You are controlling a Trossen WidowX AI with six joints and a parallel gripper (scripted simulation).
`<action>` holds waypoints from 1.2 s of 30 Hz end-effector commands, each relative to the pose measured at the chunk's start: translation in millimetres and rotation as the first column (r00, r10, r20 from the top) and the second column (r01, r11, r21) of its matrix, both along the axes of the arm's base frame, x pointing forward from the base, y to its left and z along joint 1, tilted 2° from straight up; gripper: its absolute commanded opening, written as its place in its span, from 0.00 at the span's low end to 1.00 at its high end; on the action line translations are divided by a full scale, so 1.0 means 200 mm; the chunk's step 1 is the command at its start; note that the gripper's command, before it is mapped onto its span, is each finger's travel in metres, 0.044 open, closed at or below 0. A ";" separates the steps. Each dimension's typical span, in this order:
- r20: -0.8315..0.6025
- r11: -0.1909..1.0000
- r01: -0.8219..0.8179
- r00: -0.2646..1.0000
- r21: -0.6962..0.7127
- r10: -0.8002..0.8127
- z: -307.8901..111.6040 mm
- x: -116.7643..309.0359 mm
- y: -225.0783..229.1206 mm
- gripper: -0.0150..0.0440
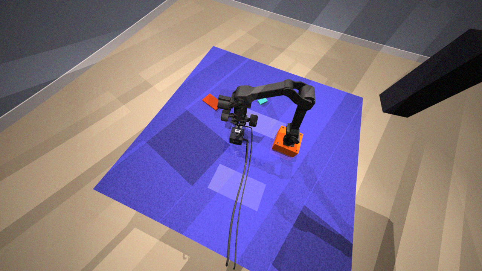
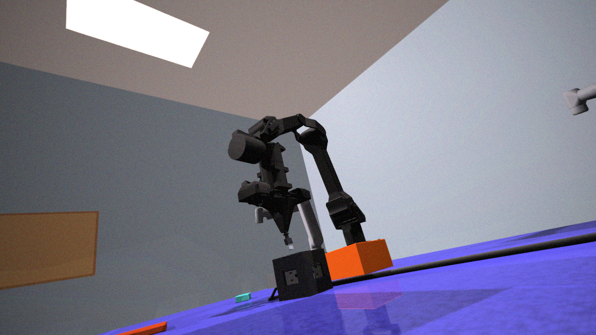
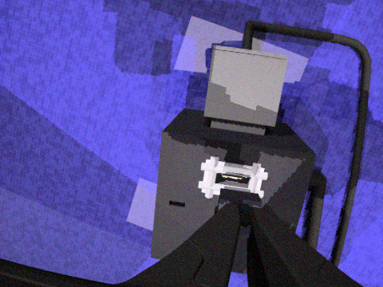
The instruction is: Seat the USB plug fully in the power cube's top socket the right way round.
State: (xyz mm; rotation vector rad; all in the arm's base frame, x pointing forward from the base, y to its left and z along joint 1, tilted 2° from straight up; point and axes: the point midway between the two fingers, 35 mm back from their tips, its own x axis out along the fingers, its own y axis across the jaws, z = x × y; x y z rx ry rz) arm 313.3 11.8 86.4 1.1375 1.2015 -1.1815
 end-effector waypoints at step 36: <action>-0.020 0.872 -0.489 0.872 0.002 0.489 0.04 0.00 0.00 0.25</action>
